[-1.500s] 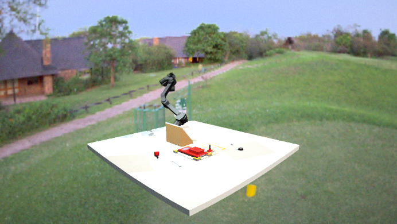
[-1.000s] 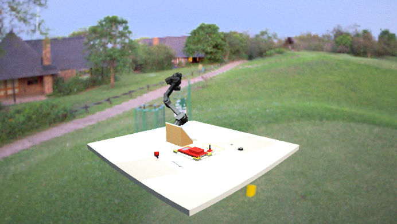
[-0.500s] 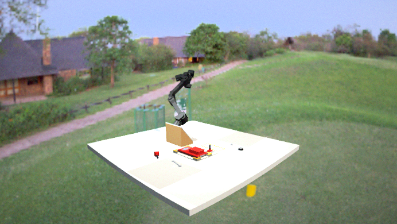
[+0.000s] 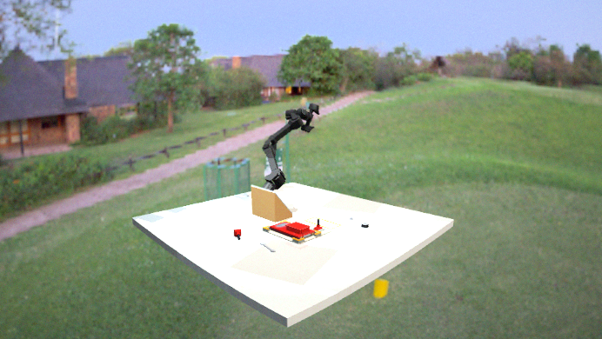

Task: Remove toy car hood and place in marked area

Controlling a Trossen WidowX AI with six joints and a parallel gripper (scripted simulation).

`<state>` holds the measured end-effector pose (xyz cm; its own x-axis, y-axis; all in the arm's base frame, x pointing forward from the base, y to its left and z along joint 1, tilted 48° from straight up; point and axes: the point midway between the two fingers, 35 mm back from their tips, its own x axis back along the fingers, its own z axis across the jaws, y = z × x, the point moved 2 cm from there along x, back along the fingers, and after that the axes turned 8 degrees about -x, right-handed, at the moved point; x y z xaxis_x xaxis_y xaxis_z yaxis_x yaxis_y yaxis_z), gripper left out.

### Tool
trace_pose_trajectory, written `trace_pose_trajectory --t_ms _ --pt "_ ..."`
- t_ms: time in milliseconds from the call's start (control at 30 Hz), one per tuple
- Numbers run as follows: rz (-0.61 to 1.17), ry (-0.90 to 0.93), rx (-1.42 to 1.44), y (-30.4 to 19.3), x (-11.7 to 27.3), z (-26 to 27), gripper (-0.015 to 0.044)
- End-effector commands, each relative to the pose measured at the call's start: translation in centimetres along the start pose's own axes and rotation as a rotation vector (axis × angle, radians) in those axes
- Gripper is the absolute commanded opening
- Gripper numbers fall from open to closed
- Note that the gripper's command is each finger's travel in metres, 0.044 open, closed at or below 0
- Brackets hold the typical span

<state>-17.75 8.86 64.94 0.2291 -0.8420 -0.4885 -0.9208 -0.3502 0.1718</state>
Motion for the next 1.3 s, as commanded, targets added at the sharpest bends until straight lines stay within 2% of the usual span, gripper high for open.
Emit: trace_pose_trajectory --t_ms 0,400,800,967,1133,1267 --pt "0.069 -0.061 -0.055 -4.1 -0.2 -1.9 0.044" --pt "0.287 -0.183 -0.263 -17.4 1.5 -6.7 0.044" --pt "0.507 -0.314 -0.43 -30.6 6.1 -8.9 0.044" --pt "0.547 -0.366 -0.468 -33.8 7.3 -8.7 0.044" --pt "0.658 -0.403 -0.551 -39.0 10.2 -8.3 0.044" --pt "0.692 -0.446 -0.607 -41.1 11.9 -8.3 0.044"
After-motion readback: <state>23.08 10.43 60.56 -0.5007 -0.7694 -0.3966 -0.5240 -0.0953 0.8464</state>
